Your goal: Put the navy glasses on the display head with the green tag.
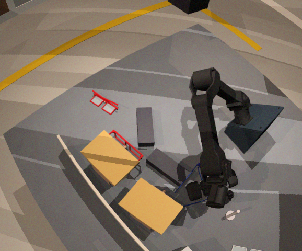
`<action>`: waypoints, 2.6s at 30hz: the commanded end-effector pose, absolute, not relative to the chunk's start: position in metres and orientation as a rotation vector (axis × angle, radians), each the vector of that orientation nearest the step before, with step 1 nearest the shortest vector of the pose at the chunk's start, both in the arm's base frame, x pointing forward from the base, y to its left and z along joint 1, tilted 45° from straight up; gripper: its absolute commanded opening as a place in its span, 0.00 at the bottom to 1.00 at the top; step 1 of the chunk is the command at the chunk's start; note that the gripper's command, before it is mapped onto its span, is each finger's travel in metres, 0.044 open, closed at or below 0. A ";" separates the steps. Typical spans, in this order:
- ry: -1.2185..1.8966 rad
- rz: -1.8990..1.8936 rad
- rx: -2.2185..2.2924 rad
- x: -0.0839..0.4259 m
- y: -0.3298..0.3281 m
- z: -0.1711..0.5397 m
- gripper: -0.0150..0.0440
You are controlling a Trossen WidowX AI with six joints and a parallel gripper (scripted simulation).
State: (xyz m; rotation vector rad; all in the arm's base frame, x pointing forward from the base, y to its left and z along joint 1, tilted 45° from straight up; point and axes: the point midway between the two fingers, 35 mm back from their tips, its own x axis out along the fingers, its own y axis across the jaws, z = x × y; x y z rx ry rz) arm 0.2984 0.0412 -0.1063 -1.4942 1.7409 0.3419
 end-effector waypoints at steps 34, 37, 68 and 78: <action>1.734 0.349 -1.503 0.296 0.112 -0.029 0.25; 1.735 0.389 -1.531 0.294 0.118 -0.033 0.25; 1.589 1.411 -2.165 0.206 0.231 -0.146 0.25; 1.588 1.411 -2.166 0.208 0.218 -0.160 0.25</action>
